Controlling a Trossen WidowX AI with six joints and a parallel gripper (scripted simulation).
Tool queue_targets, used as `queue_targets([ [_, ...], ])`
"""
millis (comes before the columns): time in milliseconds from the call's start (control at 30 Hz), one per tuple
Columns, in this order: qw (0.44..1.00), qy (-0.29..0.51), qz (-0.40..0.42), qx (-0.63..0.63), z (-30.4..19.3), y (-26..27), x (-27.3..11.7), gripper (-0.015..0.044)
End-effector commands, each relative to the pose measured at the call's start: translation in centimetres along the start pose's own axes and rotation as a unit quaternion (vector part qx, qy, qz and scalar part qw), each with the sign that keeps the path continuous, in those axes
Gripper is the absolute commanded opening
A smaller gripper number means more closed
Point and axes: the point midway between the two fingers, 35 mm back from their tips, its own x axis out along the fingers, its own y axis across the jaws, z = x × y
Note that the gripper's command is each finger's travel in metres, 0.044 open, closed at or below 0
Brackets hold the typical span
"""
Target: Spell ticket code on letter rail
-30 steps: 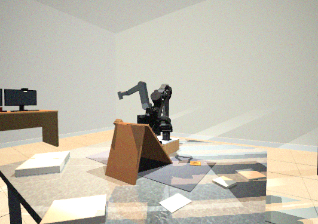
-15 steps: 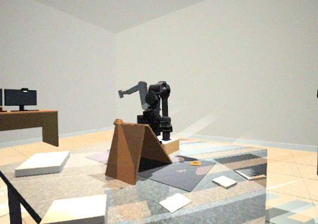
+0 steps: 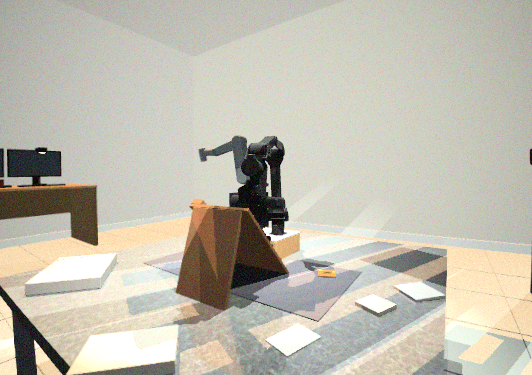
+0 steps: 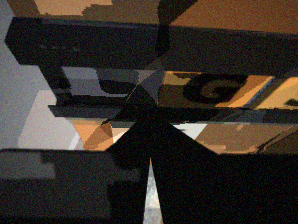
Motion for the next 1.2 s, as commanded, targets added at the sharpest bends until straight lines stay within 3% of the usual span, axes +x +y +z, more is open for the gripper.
queue_targets([
  [0, 1.0, -0.001, 0.003, 0.0, 0.2, 0.1, 0.1, 0.0],
  [1167, 1.0, -0.001, 0.003, 0.0, 1.4, 0.2, 1.3, 0.0],
])
